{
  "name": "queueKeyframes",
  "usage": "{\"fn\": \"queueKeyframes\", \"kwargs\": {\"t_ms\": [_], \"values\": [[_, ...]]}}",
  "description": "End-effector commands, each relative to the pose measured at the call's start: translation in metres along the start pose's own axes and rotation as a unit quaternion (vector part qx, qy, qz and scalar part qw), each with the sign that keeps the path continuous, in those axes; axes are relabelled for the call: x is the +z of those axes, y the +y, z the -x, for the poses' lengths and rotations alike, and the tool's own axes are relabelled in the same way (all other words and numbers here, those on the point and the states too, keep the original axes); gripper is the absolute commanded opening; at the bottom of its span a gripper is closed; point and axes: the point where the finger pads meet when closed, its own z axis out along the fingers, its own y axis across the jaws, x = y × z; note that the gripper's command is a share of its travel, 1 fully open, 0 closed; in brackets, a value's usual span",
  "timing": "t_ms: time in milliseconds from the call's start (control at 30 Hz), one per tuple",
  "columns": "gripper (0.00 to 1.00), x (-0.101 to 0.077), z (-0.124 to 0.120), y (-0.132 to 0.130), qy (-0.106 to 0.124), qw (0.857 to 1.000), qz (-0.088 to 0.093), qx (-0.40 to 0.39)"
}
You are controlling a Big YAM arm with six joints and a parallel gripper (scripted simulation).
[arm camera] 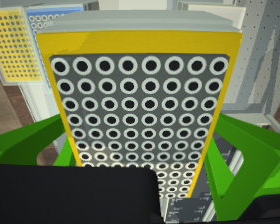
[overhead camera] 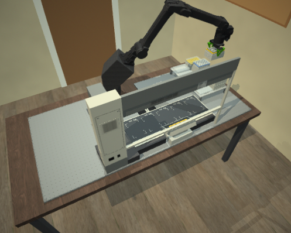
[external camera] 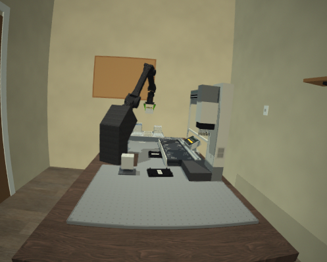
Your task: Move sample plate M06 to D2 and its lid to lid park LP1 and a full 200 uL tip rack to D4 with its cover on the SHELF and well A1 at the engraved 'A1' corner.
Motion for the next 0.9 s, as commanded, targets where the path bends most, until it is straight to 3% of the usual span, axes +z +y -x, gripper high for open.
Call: {"fn": "queueKeyframes", "kwargs": {"t_ms": [0,500,633,767,867], "values": [[0.00,-0.047,0.021,-0.013,-0.044,0.999,-0.008,0.013],[0.00,-0.047,0.021,-0.013,-0.044,0.999,-0.008,0.013],[0.00,-0.021,0.018,-0.034,-0.022,1.000,-0.008,0.004],[0.00,-0.035,0.018,-0.056,-0.032,0.999,-0.012,0.005],[0.00,-0.033,0.018,-0.061,-0.031,0.999,-0.012,0.004]]}}
